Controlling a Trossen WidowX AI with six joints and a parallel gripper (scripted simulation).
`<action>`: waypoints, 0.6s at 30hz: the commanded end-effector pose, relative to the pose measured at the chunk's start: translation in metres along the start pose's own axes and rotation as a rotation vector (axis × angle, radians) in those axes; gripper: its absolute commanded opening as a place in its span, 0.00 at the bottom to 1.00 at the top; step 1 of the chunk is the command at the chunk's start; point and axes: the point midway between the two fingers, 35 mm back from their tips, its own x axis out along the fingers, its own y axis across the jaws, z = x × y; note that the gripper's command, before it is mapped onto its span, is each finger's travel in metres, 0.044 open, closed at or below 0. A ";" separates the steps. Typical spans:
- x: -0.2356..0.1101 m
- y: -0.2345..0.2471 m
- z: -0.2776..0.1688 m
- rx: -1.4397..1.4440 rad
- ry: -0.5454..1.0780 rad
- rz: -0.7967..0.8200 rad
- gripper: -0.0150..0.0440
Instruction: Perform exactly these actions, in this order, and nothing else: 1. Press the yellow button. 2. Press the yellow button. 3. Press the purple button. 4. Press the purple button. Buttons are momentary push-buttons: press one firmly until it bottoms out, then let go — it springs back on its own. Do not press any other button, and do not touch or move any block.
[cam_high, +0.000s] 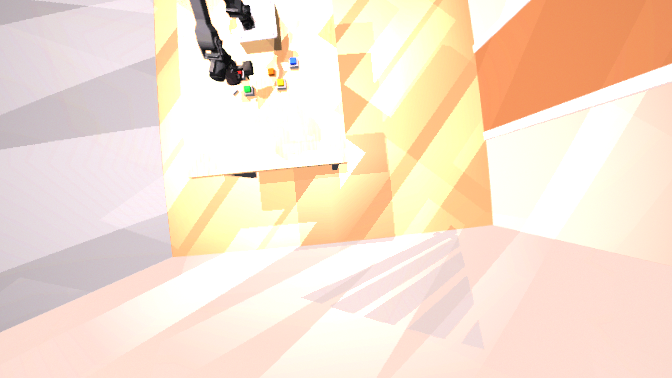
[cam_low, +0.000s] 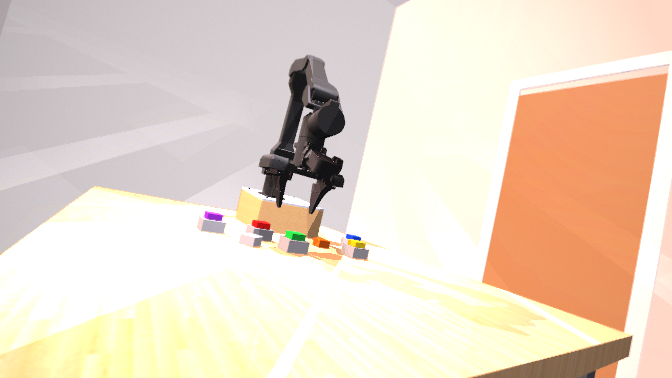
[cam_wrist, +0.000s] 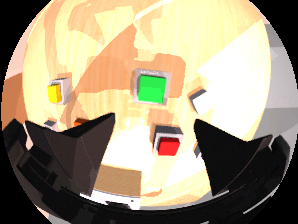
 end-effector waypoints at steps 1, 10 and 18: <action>-0.008 0.055 0.012 0.005 0.007 0.005 0.93; -0.027 0.173 0.003 0.024 0.014 0.020 0.93; -0.047 0.261 -0.039 0.039 0.015 0.028 0.93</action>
